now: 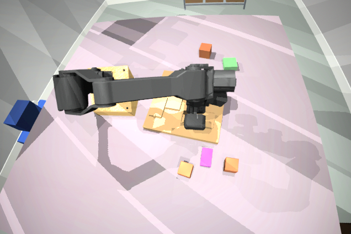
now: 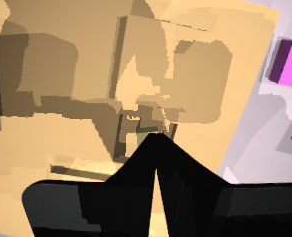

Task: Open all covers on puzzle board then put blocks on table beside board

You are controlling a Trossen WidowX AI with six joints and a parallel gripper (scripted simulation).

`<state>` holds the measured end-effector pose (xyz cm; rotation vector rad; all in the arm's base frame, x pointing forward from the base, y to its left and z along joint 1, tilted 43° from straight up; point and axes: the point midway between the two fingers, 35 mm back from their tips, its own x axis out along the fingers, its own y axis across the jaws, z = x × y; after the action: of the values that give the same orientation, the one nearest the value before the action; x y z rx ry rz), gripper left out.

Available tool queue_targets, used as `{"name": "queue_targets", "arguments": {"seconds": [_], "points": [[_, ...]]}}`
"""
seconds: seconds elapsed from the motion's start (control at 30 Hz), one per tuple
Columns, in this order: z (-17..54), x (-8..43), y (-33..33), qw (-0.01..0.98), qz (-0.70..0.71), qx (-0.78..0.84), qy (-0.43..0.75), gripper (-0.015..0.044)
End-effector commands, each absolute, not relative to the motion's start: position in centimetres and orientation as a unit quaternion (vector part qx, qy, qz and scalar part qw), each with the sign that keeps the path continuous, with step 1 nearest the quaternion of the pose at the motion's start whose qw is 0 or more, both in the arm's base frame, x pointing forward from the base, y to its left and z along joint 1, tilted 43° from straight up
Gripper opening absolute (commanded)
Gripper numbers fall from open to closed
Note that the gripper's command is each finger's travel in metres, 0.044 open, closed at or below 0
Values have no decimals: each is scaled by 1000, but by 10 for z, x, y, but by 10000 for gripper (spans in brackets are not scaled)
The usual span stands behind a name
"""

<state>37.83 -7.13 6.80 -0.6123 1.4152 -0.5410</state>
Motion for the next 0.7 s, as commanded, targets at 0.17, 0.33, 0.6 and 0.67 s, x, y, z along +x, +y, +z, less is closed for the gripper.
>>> {"name": "queue_targets", "arguments": {"seconds": [0.17,0.33,0.6,0.67], "points": [[64,335,-64,570,-42,-462,678,0],[62,306,-60,469,91,-564,674,0],[57,275,-58,337,233,-651,639,0],[57,275,-58,337,233,-651,639,0]]}}
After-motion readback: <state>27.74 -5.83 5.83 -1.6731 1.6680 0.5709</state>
